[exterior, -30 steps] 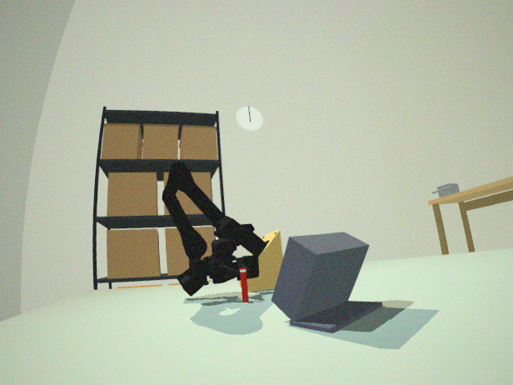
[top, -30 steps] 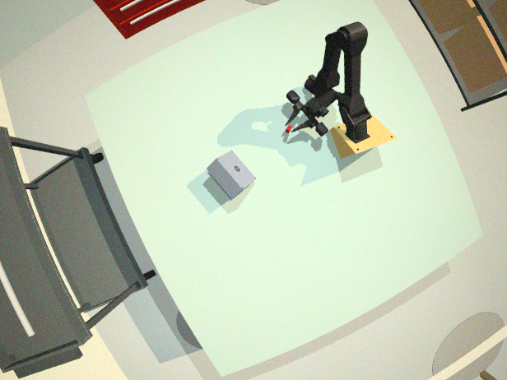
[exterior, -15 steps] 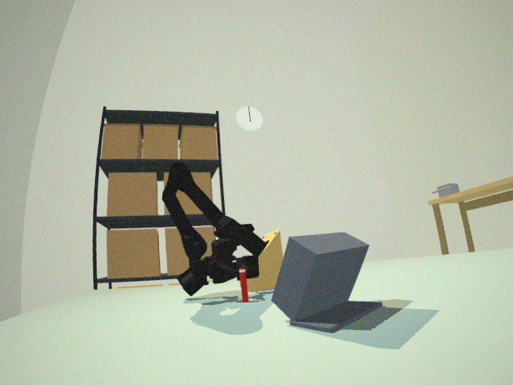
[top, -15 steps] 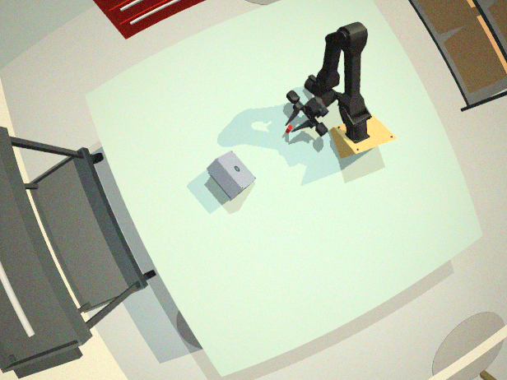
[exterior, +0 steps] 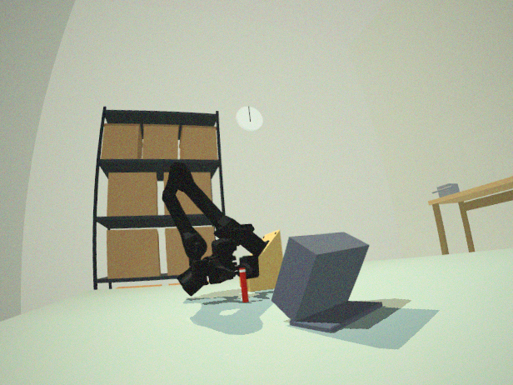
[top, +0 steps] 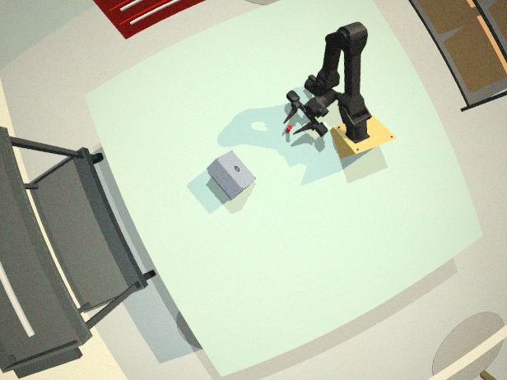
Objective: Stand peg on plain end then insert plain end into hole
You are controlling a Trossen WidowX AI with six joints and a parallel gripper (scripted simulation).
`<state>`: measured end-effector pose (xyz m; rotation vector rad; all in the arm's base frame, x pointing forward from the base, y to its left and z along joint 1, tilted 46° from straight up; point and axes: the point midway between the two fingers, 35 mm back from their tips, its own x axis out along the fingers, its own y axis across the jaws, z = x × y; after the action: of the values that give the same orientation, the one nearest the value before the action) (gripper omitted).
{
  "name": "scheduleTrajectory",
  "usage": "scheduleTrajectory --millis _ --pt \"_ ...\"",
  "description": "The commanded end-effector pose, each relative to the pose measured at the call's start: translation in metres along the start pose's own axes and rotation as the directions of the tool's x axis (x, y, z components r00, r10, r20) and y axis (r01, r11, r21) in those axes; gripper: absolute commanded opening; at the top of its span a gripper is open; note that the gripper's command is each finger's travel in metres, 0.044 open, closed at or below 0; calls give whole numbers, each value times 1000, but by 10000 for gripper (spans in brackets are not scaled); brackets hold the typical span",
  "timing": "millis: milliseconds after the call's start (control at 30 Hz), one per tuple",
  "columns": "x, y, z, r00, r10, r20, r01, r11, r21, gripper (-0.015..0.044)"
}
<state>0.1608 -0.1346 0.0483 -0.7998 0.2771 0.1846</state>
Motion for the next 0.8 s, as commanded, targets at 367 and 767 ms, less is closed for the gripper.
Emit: scheduleTrajectory --millis 367,767 --pt "0 0 0 1000 0 0 0 1000 1 440" --pt "9 -15 58 994 103 -46 -105 994 -23 440"
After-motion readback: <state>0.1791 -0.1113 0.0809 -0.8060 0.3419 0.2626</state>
